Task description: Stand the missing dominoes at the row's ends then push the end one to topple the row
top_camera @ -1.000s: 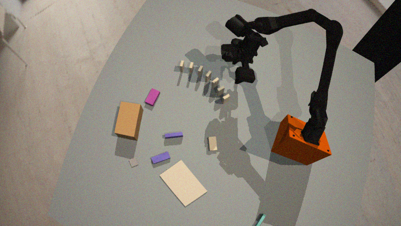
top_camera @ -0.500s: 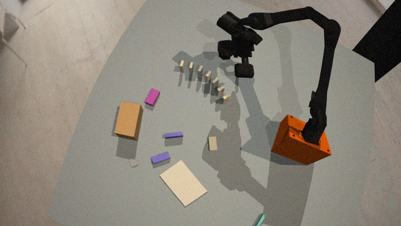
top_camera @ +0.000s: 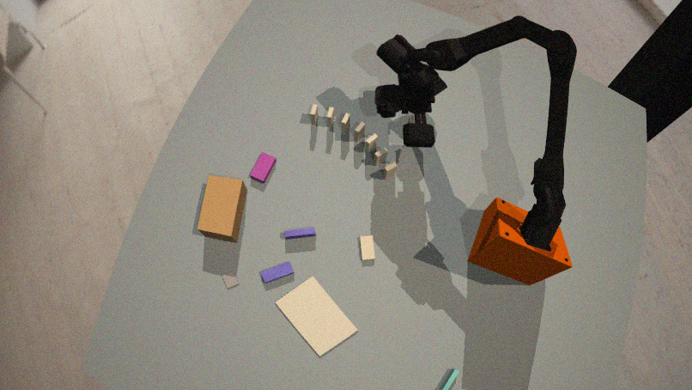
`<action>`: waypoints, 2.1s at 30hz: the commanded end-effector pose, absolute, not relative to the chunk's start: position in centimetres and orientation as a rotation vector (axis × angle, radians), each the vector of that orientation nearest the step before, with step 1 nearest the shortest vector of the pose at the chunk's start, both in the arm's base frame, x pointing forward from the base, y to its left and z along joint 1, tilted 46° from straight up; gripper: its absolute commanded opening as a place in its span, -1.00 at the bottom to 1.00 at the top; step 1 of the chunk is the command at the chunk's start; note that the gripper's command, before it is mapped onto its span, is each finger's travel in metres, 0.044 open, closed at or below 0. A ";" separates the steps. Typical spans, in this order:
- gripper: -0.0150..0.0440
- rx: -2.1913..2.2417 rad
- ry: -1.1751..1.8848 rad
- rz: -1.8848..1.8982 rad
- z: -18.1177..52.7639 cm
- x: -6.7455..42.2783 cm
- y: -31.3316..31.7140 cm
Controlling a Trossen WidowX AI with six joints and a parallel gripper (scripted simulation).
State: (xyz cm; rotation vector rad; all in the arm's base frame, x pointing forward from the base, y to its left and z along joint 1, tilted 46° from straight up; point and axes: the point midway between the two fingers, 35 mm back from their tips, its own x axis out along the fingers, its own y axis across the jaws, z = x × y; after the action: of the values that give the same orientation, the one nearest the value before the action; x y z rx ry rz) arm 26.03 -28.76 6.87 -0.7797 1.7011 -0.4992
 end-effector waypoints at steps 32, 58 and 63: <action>-0.13 -0.764 1.708 -0.483 11.0 27.6 -23.9; -0.13 -0.066 1.255 -1.166 5.6 27.9 -10.3; -0.13 0.001 1.196 -1.226 4.7 27.6 -9.4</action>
State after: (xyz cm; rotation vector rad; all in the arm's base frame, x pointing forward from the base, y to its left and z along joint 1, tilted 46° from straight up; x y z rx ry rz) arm 28.84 -12.33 8.09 -0.2254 1.3598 -1.0253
